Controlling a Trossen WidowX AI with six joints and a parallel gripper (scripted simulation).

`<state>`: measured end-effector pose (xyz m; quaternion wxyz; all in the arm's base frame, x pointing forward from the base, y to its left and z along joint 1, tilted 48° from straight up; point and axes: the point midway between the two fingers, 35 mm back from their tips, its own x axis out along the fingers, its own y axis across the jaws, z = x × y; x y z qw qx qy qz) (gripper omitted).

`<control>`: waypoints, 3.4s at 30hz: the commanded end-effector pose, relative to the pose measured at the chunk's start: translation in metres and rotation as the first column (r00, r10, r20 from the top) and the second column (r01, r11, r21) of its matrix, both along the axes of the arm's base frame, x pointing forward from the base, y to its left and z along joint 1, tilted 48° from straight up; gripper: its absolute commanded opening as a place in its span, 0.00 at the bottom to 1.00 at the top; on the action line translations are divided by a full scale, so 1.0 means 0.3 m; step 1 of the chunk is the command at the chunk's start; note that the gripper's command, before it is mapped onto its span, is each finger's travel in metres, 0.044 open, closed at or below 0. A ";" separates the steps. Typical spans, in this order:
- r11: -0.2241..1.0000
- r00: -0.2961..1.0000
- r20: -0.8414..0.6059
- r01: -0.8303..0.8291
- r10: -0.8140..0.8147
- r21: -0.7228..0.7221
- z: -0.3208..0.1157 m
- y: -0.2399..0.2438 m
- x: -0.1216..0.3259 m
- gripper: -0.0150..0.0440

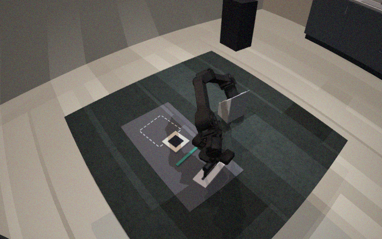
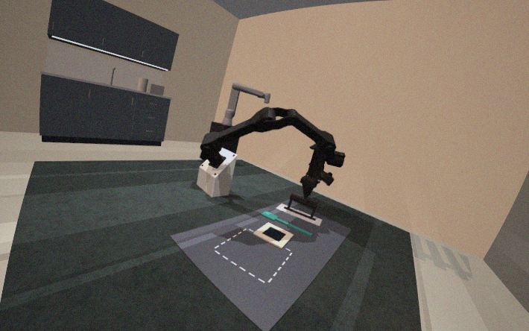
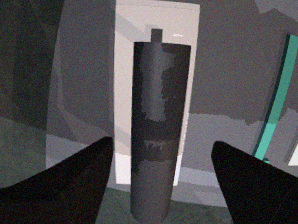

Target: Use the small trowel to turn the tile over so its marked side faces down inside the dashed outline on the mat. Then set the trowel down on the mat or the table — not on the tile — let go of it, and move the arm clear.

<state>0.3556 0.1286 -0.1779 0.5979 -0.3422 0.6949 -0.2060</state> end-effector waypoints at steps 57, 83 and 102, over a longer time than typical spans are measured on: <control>0.953 0.902 0.318 0.303 -0.293 0.020 -0.058 -0.066 -0.009 0.47; 0.701 0.374 0.697 0.664 -0.612 0.260 -0.058 -0.066 -0.009 0.47; 0.699 0.370 0.698 0.665 -0.613 0.262 -0.058 -0.066 -0.009 0.71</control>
